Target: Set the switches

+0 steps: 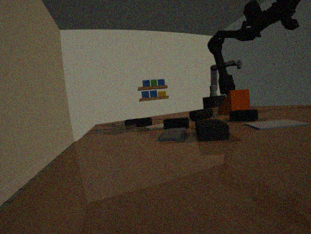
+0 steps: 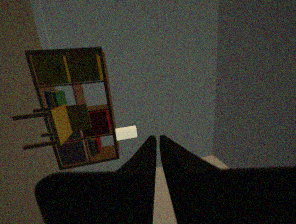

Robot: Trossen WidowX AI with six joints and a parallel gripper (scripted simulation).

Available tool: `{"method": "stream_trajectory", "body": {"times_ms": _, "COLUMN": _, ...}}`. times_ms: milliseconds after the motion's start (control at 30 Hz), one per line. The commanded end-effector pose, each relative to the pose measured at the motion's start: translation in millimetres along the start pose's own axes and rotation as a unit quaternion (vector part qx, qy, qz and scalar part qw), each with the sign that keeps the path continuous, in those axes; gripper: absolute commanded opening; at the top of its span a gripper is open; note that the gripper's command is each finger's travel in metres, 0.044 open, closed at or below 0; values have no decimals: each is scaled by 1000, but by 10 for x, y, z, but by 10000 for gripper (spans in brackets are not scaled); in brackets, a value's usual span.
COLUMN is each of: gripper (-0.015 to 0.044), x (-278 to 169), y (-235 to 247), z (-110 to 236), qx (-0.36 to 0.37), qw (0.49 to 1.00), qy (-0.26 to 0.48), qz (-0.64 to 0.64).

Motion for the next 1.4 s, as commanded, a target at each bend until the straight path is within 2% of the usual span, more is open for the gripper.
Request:
{"method": "stream_trajectory", "body": {"times_ms": 0, "gripper": 0, "x": -599, "y": 442, "z": 199, "qx": 80, "qw": 973, "qy": 118, "qz": -183}}
{"method": "stream_trajectory", "body": {"times_ms": 133, "gripper": 0, "x": -972, "y": 785, "z": 432, "qx": 121, "qw": 921, "qy": 214, "qz": -303}}
{"method": "stream_trajectory", "body": {"times_ms": 267, "gripper": 0, "x": -1279, "y": 1123, "z": 739, "qx": 145, "qw": 847, "qy": 312, "qz": -406}}
{"method": "stream_trajectory", "body": {"times_ms": 633, "gripper": 0, "x": -1753, "y": 1916, "z": 1865, "qx": 135, "qw": 566, "qy": 571, "qz": -580}}
{"method": "stream_trajectory", "body": {"times_ms": 933, "gripper": 0, "x": -1775, "y": 2283, "z": 2929, "qx": 61, "qw": 317, "qy": 743, "qz": -587}}
{"method": "stream_trajectory", "body": {"times_ms": 1133, "gripper": 0, "x": -1672, "y": 2349, "z": 3617, "qx": -7, "qw": 177, "qy": 827, "qz": -533}}
{"method": "stream_trajectory", "body": {"times_ms": 1233, "gripper": 0, "x": -1613, "y": 2335, "z": 3906, "qx": -40, "qw": 127, "qy": 856, "qz": -499}}
{"method": "stream_trajectory", "body": {"times_ms": 1367, "gripper": 0, "x": -1607, "y": 2332, "z": 3933, "qx": -43, "qw": 122, "qy": 859, "qz": -495}}
Point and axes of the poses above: the point midway between the two fingers, 35 mm back from their tips, its own z axis back along the fingers, its own y axis across the jaws, x = y × z, the point moved 1 cm from there along z, back along the fingers, and after that the axes turned 7 degrees about -z, right-handed, at the moved point
